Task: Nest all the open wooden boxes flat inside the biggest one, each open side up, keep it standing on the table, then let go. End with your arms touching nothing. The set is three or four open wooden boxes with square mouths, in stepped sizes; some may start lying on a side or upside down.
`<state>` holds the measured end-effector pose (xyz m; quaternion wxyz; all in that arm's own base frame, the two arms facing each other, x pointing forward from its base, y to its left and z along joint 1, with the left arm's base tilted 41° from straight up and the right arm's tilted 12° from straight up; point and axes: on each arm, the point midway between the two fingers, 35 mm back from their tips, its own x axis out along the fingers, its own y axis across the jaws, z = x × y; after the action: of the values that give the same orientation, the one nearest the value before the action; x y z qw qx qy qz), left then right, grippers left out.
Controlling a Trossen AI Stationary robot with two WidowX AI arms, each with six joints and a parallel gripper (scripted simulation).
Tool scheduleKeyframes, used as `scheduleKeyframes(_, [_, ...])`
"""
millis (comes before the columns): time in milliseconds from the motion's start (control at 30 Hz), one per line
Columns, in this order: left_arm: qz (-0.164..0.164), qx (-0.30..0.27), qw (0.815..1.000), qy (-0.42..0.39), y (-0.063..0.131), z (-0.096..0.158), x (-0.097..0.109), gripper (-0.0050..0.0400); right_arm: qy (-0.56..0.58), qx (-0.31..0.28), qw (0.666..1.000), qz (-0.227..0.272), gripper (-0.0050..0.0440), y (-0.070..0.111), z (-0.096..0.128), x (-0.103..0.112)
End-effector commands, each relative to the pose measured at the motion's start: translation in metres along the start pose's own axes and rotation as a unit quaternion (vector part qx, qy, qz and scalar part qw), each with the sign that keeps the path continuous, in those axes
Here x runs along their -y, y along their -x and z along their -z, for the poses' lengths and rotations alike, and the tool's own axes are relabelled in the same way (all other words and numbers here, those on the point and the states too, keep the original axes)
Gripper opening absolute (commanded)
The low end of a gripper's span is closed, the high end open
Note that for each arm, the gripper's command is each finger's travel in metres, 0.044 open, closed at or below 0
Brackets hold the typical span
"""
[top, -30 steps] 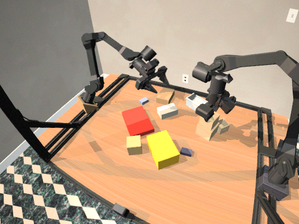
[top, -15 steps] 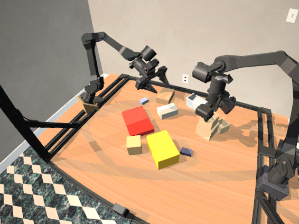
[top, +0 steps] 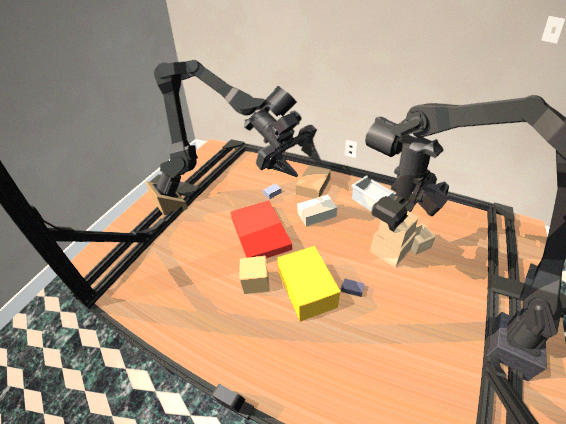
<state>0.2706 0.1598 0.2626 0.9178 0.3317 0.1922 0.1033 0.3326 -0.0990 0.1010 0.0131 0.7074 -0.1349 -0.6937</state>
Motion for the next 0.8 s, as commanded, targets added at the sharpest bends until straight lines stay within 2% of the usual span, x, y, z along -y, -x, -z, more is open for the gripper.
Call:
scheduleKeyframes(0, [0.001, 0.0, 1.0, -0.001, -0.0004, 0.0002, 0.0008, 0.04, -0.002, 0.001, 1.0, 0.0, 0.0, -0.0013, -0.0002, 0.0])
scheduleKeyframes(767, [0.001, 0.0, 1.0, -0.001, -0.0004, 0.0002, 0.0008, 0.04, -0.002, 0.001, 1.0, 0.0, 0.0, -0.0062, 0.0026, -0.0001])
